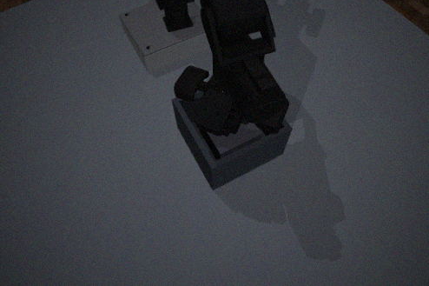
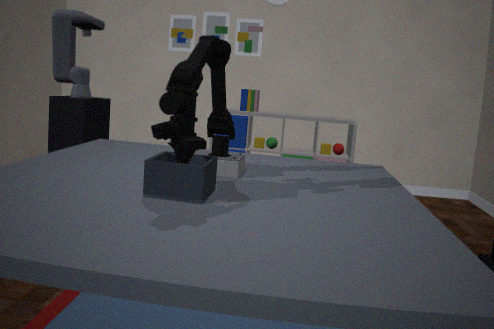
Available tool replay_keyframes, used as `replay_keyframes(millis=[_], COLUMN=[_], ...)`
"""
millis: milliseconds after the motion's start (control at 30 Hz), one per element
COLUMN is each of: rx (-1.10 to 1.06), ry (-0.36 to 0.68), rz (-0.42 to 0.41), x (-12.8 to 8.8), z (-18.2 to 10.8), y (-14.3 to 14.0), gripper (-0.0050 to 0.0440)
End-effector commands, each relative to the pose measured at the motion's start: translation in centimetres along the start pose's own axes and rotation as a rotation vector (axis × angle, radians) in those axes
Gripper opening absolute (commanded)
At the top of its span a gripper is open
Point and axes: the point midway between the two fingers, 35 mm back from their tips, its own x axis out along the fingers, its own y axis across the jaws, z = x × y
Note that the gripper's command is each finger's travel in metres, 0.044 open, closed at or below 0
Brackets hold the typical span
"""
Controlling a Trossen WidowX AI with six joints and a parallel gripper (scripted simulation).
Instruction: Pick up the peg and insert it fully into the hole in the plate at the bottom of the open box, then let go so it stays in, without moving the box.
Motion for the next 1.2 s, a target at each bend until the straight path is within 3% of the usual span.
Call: replay_keyframes(millis=[0,67,133,233,733,1167], rx=[0.000,0.000,0.000,0.000,0.000,-0.001], ry=[0.000,0.000,0.000,0.000,0.000,0.001], rz=[0.000,0.000,0.000,0.000,0.000,-0.002], x=[0.0,0.0,0.0,0.0,-0.4,-5.1], z=[0.0,0.0,0.0,0.0,0.0,0.2], y=[0.0,0.0,0.0,0.0,0.0,0.2], gripper=[0.0048,0.0096,0.0096,0.0150,0.0150,0.0150])
